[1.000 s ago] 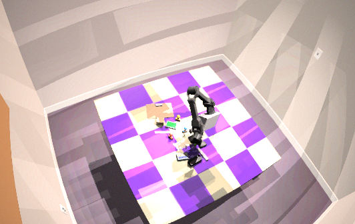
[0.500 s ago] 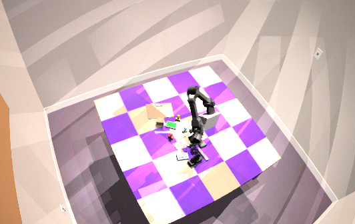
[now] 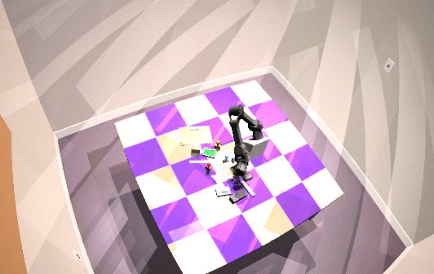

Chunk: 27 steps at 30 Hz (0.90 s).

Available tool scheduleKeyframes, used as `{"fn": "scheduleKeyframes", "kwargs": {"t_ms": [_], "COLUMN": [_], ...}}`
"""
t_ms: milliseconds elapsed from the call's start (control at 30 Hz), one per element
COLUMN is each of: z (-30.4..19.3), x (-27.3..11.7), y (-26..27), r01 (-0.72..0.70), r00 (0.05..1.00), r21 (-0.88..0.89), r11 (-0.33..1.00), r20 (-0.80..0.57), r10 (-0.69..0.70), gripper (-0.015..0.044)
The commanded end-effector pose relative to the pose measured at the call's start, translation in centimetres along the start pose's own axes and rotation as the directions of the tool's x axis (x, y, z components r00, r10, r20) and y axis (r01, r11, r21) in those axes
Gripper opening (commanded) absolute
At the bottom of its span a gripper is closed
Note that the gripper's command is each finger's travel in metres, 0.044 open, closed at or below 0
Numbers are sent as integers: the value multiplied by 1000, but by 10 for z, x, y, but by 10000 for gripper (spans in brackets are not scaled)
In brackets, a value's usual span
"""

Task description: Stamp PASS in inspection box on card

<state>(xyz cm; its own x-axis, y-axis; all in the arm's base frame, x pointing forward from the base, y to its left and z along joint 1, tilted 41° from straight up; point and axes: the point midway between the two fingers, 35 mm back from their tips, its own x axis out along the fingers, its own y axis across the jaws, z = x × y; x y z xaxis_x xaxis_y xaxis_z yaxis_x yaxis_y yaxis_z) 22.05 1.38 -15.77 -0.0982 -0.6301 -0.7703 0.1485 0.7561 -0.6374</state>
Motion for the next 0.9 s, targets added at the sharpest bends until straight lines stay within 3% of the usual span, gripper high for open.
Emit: {"fn": "scheduleKeyframes", "kwargs": {"t_ms": [0, 867], "z": [0, 1], "x": [0, -8], "y": [0, 0], "r01": [0, -1], "r00": [1000, 1000], "r21": [1, 0], "r11": [1000, 1000], "r20": [0, 0], "r10": [0, 1], "gripper": [0, 0]}}
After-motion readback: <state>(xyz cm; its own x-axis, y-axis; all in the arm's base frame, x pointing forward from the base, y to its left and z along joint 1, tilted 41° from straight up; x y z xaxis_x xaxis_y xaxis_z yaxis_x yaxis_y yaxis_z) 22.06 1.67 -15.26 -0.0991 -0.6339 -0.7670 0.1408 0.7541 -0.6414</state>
